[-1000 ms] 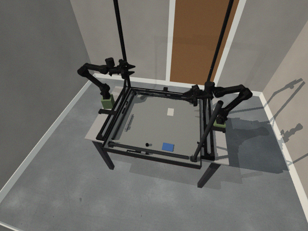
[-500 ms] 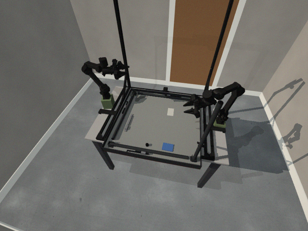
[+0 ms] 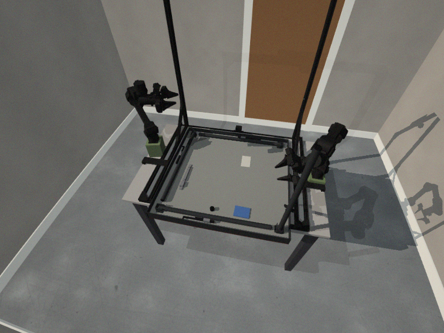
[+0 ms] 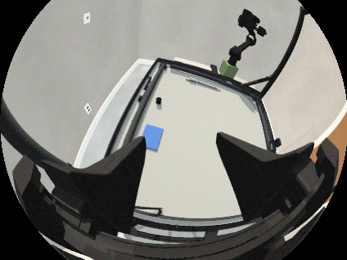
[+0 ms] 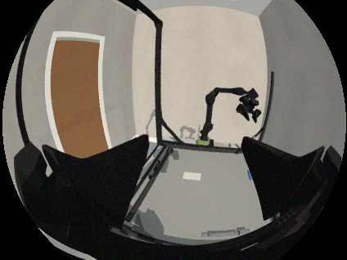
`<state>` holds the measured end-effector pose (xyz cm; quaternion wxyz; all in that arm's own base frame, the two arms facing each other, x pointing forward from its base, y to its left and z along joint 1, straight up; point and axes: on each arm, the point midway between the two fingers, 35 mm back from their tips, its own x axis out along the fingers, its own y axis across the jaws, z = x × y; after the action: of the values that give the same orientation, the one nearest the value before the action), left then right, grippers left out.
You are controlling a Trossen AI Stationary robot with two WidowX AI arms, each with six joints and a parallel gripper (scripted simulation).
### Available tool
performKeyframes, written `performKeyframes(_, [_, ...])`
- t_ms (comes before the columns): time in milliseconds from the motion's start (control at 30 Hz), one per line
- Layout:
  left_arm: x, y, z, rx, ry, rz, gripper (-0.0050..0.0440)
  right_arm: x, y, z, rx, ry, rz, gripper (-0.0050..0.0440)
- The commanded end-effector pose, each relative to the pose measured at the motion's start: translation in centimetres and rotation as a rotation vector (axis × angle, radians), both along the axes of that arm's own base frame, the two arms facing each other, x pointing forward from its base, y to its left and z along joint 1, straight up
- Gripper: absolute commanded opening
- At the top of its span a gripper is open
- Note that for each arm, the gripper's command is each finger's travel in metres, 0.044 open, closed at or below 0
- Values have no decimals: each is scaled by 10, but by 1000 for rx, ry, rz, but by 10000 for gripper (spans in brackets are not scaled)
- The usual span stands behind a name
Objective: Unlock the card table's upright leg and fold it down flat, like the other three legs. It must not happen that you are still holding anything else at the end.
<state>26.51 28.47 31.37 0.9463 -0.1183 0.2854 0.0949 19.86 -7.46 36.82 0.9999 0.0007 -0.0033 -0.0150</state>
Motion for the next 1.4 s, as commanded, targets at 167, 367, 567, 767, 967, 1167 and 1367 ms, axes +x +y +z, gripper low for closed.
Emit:
performKeyframes(167, [-44, 44, 1, -162, -9, 45, 290, -24, 13, 8, -3, 4, 18, 400])
performKeyframes(367, [-75, 65, 5, -241, -54, 94, 290, -33, 23, 11, -2, 6, 24, 400])
performKeyframes(567, [-104, 77, 8, -323, -102, 142, 290, -40, 32, 12, -2, 6, 29, 400])
performKeyframes(767, [-110, 78, 9, -353, -112, 154, 290, -41, 35, 13, -1, 7, 30, 400])
performKeyframes(967, [-110, 78, 9, -353, -112, 154, 290, -41, 35, 13, -1, 7, 30, 400])
performKeyframes(1167, [-110, 78, 9, -353, -112, 154, 290, -41, 35, 13, -1, 7, 30, 400])
performKeyframes(1367, [-110, 78, 9, -353, -112, 154, 290, -41, 35, 13, -1, 7, 30, 400])
